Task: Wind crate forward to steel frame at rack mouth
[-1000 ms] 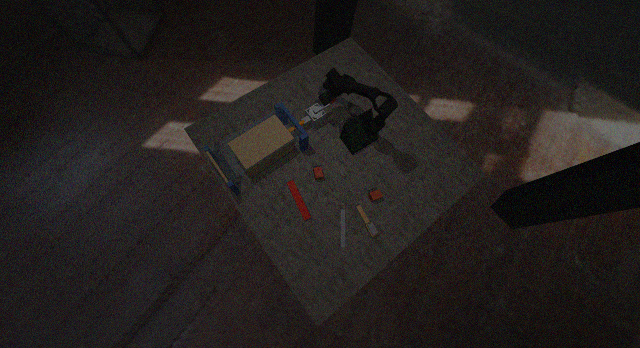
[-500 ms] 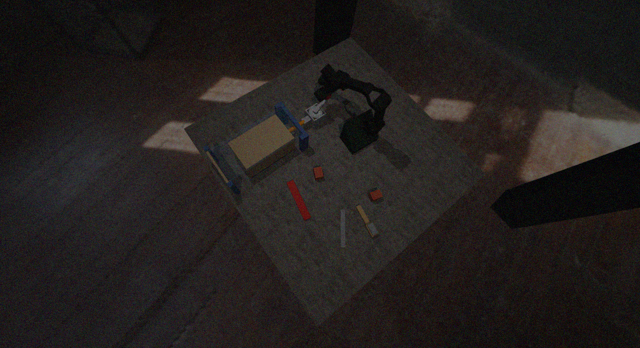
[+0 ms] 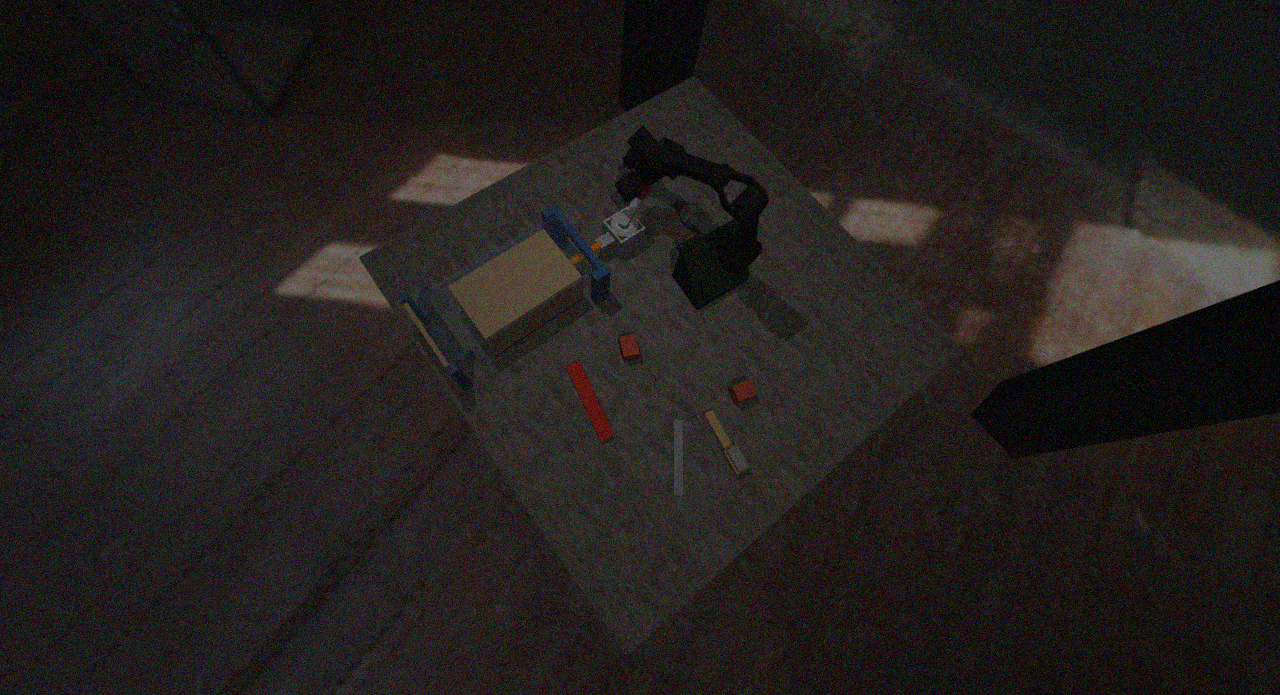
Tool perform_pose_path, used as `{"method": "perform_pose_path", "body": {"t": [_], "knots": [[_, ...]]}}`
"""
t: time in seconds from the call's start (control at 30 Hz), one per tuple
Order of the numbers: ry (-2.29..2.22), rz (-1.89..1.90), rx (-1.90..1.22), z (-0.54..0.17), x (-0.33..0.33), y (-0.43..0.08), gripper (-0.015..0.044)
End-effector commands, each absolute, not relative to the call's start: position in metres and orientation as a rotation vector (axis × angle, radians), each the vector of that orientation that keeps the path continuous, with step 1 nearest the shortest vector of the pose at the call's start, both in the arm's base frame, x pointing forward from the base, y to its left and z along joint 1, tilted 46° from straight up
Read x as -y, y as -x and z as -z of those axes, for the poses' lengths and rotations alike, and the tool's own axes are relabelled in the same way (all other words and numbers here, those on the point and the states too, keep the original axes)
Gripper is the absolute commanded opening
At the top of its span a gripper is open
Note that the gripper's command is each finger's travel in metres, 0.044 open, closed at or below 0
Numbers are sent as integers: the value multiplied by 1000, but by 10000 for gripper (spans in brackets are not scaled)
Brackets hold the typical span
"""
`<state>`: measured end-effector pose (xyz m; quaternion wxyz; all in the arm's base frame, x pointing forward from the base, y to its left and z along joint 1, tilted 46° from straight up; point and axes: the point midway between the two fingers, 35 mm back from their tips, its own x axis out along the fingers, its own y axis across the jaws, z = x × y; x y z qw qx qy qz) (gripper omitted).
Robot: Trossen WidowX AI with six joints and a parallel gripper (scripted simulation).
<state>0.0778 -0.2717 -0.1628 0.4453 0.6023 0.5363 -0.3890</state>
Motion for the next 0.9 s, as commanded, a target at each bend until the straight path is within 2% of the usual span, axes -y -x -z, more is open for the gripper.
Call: {"method": "perform_pose_path", "body": {"t": [0.0,0.87], "knots": [[-1500,938,-1331,177,272,-90,0],[-1500,936,-1328,191,291,-115,0]]}}
